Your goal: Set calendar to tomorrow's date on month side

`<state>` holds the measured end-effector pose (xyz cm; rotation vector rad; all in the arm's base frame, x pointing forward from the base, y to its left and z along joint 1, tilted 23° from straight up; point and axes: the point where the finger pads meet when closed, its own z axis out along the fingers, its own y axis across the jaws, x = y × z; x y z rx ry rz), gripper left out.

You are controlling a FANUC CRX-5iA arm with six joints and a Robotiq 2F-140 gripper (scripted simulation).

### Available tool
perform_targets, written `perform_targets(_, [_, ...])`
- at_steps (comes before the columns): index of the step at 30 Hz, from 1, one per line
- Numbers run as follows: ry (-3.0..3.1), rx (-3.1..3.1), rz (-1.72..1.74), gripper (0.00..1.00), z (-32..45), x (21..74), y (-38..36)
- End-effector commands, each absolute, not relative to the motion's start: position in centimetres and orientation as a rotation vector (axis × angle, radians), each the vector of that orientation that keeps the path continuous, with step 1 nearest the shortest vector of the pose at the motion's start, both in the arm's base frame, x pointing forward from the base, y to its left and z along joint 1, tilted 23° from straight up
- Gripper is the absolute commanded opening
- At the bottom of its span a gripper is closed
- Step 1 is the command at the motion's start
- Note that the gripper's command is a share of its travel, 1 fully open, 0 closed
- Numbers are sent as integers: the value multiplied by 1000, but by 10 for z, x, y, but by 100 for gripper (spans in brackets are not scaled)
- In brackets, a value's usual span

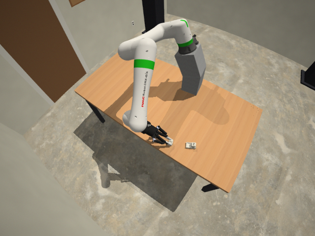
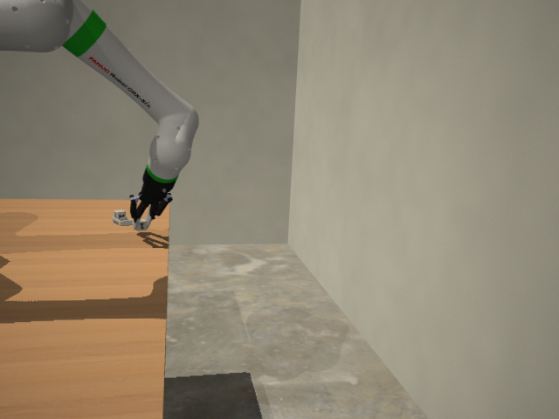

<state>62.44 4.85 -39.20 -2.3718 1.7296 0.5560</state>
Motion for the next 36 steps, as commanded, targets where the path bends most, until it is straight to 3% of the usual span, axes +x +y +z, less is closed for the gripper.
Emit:
perform_targets(1, [1729,-2372,556,25,-394,625,48])
perform_targets(36, [1729,-2372,556,25,-398,625,46])
